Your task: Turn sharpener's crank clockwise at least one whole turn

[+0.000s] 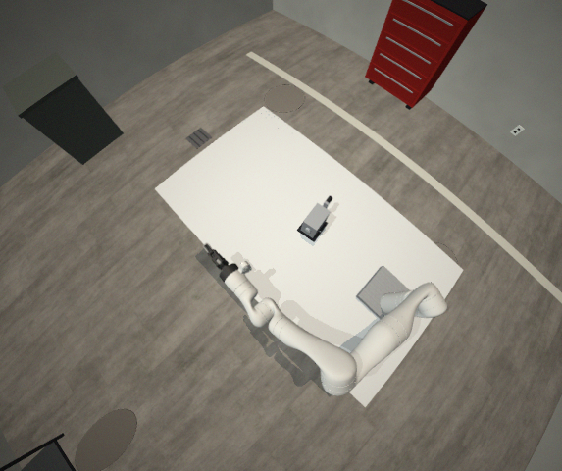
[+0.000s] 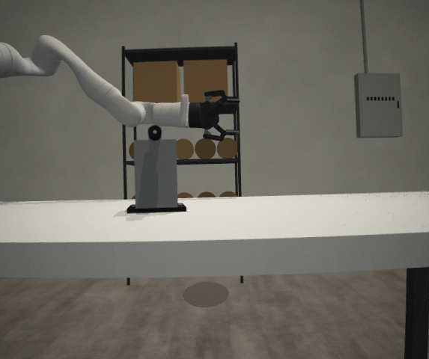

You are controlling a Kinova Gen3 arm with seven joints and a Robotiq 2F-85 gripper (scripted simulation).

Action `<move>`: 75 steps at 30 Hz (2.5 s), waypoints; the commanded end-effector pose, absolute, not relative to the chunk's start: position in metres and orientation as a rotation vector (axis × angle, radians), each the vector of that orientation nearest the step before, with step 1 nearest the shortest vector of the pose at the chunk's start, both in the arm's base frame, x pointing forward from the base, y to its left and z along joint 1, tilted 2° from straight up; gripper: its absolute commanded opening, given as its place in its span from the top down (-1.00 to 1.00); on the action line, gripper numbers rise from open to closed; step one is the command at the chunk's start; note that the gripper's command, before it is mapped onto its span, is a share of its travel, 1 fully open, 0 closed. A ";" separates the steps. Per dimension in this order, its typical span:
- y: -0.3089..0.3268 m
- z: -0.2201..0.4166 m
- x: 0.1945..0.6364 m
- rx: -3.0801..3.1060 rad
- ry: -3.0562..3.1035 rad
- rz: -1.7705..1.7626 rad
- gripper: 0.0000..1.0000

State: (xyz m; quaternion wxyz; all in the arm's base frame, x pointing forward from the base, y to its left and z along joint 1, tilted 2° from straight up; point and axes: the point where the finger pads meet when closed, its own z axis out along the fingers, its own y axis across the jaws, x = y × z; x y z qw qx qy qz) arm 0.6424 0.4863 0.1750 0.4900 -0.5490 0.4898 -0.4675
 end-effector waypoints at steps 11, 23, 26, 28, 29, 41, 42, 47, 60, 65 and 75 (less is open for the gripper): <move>0.487 0.177 0.643 -1.331 1.189 -1.135 -1.00; 0.486 0.176 0.644 -1.335 1.191 -1.134 -1.00; 0.484 0.175 0.646 -1.343 1.196 -1.131 -1.00; 0.483 0.173 0.649 -1.353 1.201 -1.127 -1.00; 0.482 0.172 0.650 -1.359 1.204 -1.125 -1.00; 0.459 0.153 0.679 -1.473 1.266 -1.077 -1.00; 0.456 0.150 0.683 -1.489 1.275 -1.069 -1.00; 0.432 0.135 0.702 -1.586 1.326 -1.019 -1.00; 0.347 0.105 0.734 -1.853 1.461 -0.849 -1.00; 0.293 0.098 0.735 -1.982 1.525 -0.746 -1.00; 0.207 0.098 0.719 -2.154 1.613 -0.585 -1.00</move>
